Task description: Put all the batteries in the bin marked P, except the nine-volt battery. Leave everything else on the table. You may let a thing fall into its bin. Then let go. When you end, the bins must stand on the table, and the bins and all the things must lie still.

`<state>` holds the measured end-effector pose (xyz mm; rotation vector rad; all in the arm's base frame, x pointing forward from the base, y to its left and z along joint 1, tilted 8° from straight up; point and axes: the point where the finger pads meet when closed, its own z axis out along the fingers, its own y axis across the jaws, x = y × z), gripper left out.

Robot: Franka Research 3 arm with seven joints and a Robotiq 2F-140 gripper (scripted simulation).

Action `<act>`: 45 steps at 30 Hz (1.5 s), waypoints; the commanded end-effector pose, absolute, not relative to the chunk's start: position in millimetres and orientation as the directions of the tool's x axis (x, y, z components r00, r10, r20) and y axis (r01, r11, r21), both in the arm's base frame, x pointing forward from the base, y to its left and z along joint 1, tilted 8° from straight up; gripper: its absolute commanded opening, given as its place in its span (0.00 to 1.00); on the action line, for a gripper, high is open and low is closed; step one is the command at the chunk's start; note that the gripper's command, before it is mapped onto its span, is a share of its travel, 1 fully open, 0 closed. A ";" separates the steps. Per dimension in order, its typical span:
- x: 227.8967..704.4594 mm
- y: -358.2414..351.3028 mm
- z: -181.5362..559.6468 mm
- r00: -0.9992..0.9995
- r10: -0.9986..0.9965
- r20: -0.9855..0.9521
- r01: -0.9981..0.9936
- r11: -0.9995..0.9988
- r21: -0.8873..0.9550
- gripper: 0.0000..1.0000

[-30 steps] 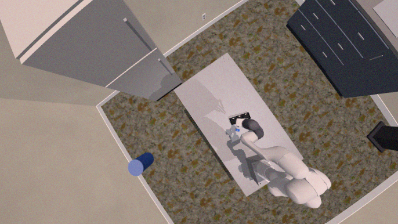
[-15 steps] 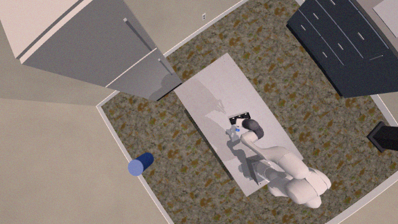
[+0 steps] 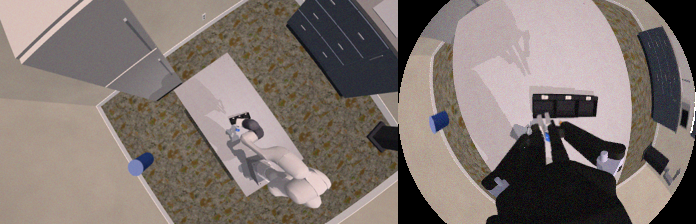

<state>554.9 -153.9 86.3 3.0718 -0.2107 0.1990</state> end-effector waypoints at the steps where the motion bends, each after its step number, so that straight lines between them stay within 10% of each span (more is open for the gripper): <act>1: 552.9 -153.6 85.5 0.983 -0.133 0.128 -0.139 -0.989 0.045 0.05; 45: 457.8 -203.7 -34.9 0.873 0.482 0.076 0.473 -0.874 0.112 0.17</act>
